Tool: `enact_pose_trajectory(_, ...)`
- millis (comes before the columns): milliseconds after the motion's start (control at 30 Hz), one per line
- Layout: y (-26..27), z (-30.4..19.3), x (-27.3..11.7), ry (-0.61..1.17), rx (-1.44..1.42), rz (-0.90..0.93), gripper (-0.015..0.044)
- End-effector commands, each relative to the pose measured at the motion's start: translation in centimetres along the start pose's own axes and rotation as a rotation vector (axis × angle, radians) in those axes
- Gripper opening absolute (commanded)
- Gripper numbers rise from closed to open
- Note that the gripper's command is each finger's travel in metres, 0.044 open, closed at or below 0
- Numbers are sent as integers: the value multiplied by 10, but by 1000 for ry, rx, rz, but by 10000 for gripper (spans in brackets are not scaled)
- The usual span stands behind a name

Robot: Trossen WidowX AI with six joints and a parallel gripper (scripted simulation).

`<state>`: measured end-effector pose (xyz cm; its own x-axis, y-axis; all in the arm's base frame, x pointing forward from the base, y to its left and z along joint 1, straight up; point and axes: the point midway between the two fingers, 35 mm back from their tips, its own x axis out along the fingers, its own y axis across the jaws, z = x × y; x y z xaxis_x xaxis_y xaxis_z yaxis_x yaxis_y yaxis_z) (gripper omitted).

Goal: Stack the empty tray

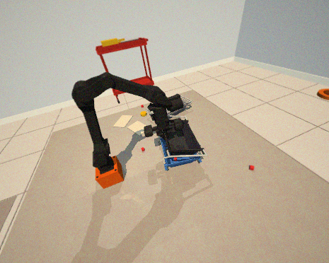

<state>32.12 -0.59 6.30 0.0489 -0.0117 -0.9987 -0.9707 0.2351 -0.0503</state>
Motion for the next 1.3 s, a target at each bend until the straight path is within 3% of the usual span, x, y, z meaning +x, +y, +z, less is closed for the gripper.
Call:
enact_pose_trajectory(0,6,0,4,-3,1,23,0)
enact_pose_trajectory(1267,10,0,11,-3,1,23,0)
